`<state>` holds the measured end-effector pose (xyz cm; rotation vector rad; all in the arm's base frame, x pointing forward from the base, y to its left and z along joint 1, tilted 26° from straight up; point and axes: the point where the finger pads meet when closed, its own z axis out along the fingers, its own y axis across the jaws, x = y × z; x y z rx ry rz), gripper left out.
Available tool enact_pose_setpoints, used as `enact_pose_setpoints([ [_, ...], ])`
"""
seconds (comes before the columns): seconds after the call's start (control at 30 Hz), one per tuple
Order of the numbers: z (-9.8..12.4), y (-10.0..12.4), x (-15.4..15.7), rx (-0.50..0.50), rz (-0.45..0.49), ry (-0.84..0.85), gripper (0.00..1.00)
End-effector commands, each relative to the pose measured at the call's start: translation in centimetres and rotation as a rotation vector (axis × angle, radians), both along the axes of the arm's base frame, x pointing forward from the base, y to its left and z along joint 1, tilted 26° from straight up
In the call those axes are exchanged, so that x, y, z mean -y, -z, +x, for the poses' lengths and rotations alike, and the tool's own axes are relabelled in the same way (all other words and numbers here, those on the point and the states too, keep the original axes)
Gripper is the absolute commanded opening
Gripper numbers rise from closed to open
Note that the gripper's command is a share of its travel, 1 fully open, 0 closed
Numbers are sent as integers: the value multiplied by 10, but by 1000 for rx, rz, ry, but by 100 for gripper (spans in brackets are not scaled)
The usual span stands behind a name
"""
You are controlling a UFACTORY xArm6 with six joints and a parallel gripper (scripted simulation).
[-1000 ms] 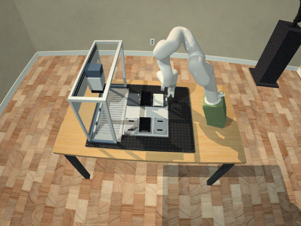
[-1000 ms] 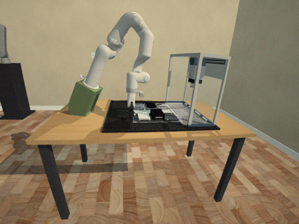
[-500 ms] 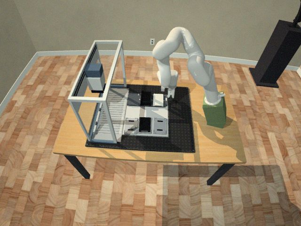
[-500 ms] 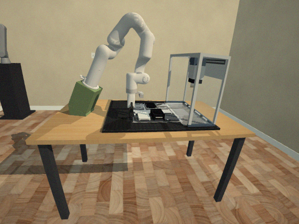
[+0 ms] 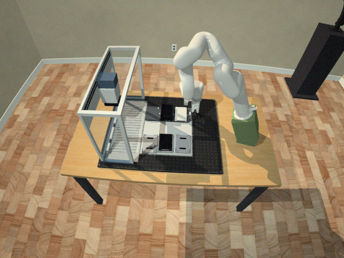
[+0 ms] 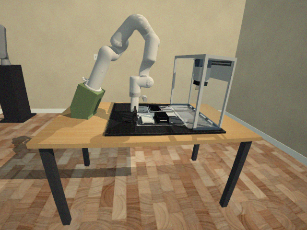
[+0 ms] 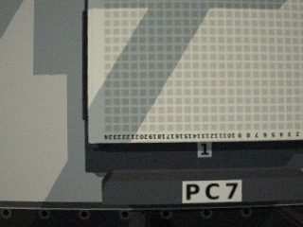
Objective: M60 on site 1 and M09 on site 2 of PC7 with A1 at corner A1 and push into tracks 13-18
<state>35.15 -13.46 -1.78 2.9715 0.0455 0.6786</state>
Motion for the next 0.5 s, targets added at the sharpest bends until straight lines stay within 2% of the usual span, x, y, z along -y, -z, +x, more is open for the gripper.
enact_pose_setpoints([
  [0.0,1,1,0,1,-1,0,82],
  [0.47,5,8,1,1,-1,0,82],
])
